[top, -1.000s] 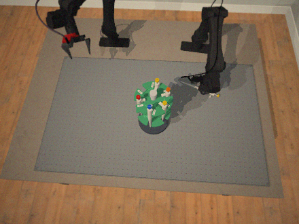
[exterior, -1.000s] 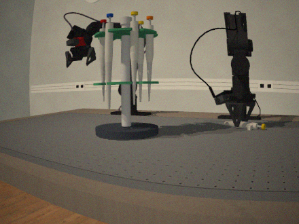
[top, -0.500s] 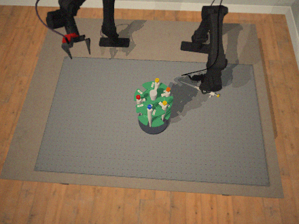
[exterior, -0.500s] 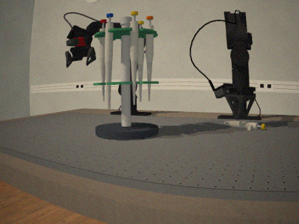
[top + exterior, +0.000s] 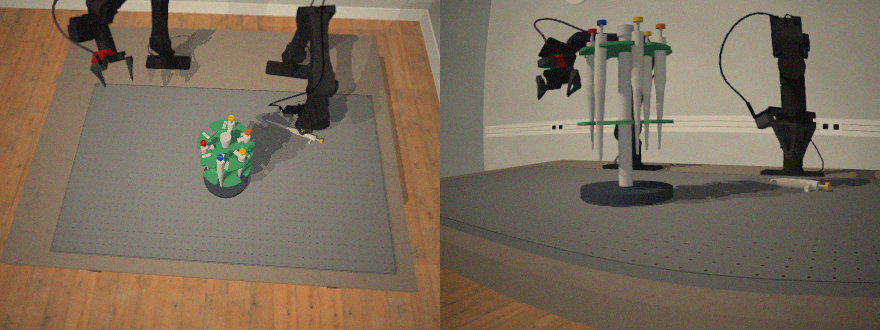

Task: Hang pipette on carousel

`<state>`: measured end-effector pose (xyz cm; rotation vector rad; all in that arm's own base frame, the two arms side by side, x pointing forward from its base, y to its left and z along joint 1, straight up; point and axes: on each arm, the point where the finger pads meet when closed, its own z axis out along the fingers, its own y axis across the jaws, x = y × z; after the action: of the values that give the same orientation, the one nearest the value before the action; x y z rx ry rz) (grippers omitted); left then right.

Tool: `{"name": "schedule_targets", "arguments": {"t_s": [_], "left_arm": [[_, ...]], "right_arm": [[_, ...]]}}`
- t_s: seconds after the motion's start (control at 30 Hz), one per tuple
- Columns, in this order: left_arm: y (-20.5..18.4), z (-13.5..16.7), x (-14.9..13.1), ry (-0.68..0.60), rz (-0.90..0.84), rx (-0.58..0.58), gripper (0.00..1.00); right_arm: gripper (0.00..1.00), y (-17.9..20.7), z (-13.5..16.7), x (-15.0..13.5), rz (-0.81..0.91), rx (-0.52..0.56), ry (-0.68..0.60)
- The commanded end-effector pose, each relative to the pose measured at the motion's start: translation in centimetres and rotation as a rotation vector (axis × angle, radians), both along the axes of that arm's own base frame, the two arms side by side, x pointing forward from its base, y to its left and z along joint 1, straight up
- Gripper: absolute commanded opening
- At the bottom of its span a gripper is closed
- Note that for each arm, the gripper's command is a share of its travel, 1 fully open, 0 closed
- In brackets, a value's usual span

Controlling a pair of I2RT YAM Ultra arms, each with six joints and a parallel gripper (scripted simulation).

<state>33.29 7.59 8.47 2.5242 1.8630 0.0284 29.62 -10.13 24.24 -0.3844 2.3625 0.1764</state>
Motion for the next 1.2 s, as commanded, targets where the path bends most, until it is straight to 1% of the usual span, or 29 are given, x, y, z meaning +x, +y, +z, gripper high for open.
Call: {"name": "schedule_targets", "arguments": {"t_s": [0.0,0.63,0.67,0.7,1.17], "left_arm": [[0.3,2.8,-0.4,-0.021,0.012,-0.007,0.54],[0.2,7.3,-0.6,-0.021,0.012,-0.008,0.54],[0.2,7.4,-0.6,-0.018,0.012,-0.008,0.54],[0.0,6.4,-0.6,0.006,0.006,-0.005,0.54],[0.0,6.4,-0.6,0.006,0.006,-0.005,0.54]], "right_arm": [[1.0,-0.2,1.0,0.3,0.01,-0.013,-0.043],[1.0,-0.2,1.0,0.3,0.01,-0.013,-0.043],[1.0,-0.2,1.0,0.3,0.01,-0.013,-0.043],[1.0,-0.2,1.0,0.3,0.01,-0.013,-0.043],[1.0,-0.2,1.0,0.3,0.01,-0.013,-0.043]]}}
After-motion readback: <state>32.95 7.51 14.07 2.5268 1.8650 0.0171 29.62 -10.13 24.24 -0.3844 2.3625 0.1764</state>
